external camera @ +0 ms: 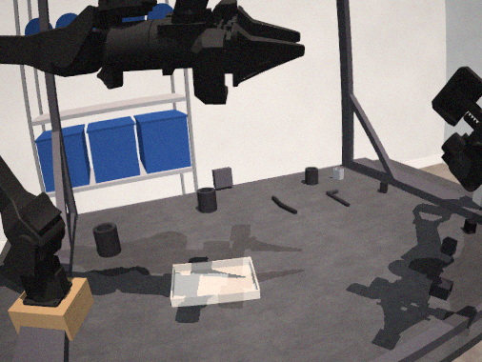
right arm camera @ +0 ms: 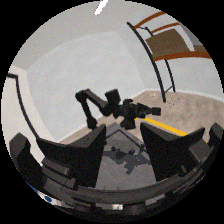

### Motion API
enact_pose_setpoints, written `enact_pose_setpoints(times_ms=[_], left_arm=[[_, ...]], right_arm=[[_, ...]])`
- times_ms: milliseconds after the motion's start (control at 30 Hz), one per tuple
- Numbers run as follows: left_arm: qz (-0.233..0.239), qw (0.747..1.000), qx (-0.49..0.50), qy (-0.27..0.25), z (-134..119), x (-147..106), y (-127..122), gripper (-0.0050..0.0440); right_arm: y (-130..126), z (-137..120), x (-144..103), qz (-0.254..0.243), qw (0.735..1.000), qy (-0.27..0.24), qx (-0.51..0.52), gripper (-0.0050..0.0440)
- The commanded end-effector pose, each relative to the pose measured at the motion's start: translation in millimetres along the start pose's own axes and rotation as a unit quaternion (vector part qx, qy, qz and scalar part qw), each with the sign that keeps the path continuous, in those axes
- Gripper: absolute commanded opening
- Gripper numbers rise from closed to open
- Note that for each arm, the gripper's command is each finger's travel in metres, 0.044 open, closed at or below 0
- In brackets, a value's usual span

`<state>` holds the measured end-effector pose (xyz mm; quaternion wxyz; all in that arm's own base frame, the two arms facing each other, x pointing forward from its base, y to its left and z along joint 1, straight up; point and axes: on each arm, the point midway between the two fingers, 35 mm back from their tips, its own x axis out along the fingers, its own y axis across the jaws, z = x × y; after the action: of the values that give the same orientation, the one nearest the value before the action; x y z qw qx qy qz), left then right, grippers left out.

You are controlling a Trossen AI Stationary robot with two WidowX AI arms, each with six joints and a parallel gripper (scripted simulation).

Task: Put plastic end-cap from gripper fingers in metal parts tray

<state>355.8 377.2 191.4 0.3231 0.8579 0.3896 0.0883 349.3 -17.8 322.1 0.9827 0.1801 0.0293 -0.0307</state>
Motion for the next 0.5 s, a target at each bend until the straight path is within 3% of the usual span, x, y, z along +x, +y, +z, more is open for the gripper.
enact_pose_setpoints(times_ms=[0,400,467], left_arm=[[0.01,1.0,-0.002,0.012,-11,-2,9,0.0],[0.01,1.0,-0.002,0.012,-11,-2,9,0.0],[0.01,1.0,-0.002,0.012,-11,-2,9,0.0]], right_arm=[[-4,11,13,-0.014,0.997,0.007,0.07,0.0215],[-34,12,58,-0.087,0.951,0.044,0.293,0.0215],[-34,12,58,-0.087,0.951,0.044,0.293,0.0215]])
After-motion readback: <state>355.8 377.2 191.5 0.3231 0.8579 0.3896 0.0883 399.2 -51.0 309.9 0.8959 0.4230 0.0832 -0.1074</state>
